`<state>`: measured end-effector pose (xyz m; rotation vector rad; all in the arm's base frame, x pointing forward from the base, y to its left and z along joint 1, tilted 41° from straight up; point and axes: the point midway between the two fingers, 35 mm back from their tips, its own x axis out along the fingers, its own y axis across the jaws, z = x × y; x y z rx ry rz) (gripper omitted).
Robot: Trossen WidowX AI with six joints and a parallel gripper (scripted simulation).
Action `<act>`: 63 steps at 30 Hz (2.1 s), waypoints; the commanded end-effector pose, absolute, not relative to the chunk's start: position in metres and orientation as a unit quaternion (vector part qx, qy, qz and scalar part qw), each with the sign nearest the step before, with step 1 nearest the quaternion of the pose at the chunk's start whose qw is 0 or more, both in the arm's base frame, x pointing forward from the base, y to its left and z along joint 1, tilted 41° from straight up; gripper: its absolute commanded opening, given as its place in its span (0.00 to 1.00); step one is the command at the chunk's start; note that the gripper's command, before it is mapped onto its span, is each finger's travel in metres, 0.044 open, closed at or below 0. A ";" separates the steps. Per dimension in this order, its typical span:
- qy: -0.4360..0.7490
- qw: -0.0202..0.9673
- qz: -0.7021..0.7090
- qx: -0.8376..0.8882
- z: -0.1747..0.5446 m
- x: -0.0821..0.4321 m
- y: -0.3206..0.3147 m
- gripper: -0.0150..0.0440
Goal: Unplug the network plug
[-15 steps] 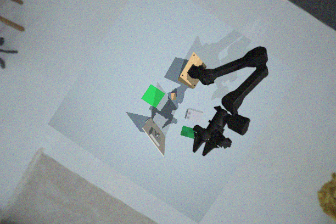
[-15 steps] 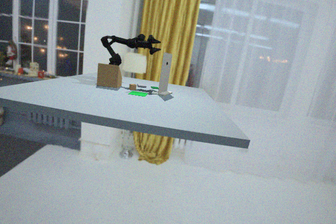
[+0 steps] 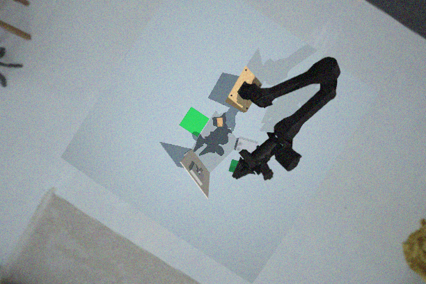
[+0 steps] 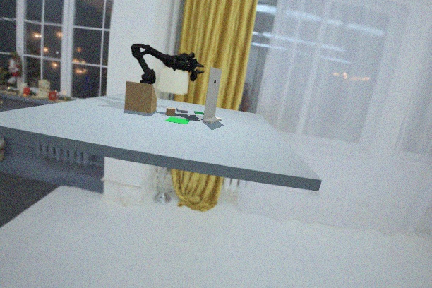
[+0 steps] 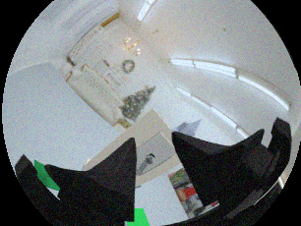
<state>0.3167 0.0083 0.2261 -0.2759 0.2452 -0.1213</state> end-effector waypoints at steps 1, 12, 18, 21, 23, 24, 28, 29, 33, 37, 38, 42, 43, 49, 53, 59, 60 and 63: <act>0.185 0.954 -0.078 -0.223 0.187 0.307 0.009 0.52; 0.278 0.868 -0.098 -0.400 0.132 0.276 0.006 0.52; 0.278 0.868 -0.098 -0.400 0.132 0.276 0.006 0.52; 0.278 0.868 -0.098 -0.400 0.132 0.277 0.006 0.52; 0.279 0.867 -0.098 -0.401 0.131 0.281 0.005 0.52; 0.279 0.867 -0.098 -0.401 0.131 0.284 0.005 0.52; 0.280 0.867 -0.098 -0.401 0.128 0.296 0.003 0.52; 0.280 0.867 -0.098 -0.401 0.128 0.299 0.002 0.52; 0.279 0.867 -0.098 -0.401 0.124 0.311 0.000 0.52; 0.278 0.867 -0.098 -0.401 0.121 0.323 -0.004 0.52; 0.278 0.867 -0.098 -0.401 0.120 0.326 -0.005 0.52; 0.277 0.868 -0.099 -0.401 0.117 0.333 -0.007 0.52; 0.277 0.868 -0.099 -0.401 0.117 0.333 -0.007 0.52; 0.277 0.868 -0.098 -0.400 0.116 0.337 -0.008 0.52; 0.278 0.869 -0.097 -0.398 0.115 0.341 -0.008 0.52; 0.278 0.869 -0.097 -0.399 0.114 0.348 -0.010 0.52; 0.277 0.869 -0.097 -0.399 0.114 0.350 -0.010 0.52; 0.277 0.869 -0.098 -0.399 0.113 0.353 -0.010 0.52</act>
